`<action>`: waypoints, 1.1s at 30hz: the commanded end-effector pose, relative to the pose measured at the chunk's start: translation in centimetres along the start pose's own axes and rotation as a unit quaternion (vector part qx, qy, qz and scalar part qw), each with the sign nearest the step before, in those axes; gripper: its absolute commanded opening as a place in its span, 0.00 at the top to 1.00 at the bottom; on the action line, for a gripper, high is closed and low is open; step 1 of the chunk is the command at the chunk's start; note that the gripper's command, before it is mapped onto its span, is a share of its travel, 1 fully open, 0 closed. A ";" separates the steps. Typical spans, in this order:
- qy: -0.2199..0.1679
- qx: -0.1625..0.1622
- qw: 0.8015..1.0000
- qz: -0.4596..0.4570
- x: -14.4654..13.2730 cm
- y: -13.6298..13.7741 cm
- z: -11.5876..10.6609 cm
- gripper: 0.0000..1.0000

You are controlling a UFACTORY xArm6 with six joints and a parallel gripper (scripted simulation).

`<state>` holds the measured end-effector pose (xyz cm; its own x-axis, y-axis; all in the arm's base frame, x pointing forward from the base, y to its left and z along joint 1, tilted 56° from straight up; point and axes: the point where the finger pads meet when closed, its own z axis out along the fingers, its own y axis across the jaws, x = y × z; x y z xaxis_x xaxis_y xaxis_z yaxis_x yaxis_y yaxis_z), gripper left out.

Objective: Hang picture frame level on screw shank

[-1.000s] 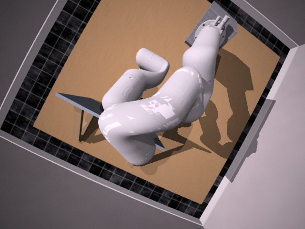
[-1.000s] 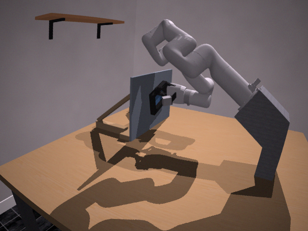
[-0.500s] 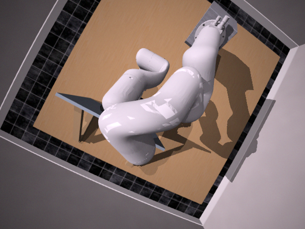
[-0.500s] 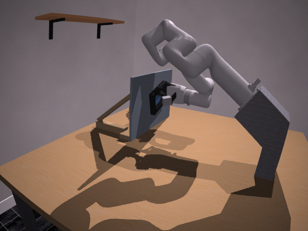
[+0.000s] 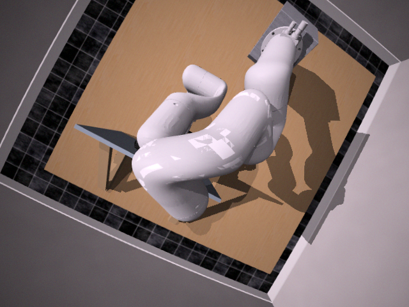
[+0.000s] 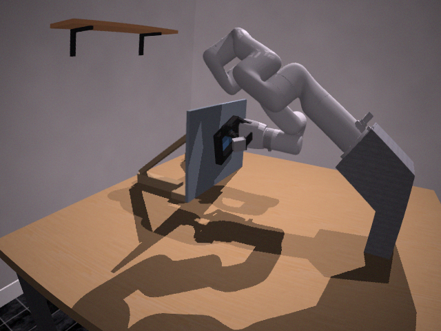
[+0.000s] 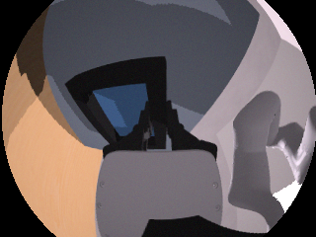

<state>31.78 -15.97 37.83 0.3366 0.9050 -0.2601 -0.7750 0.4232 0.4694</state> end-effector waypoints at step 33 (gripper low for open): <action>0.000 0.000 1.000 0.000 0.0 0.3 0.0 1.00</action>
<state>31.66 -15.89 37.90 0.3363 0.9051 -0.2603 -0.7746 0.4231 0.4702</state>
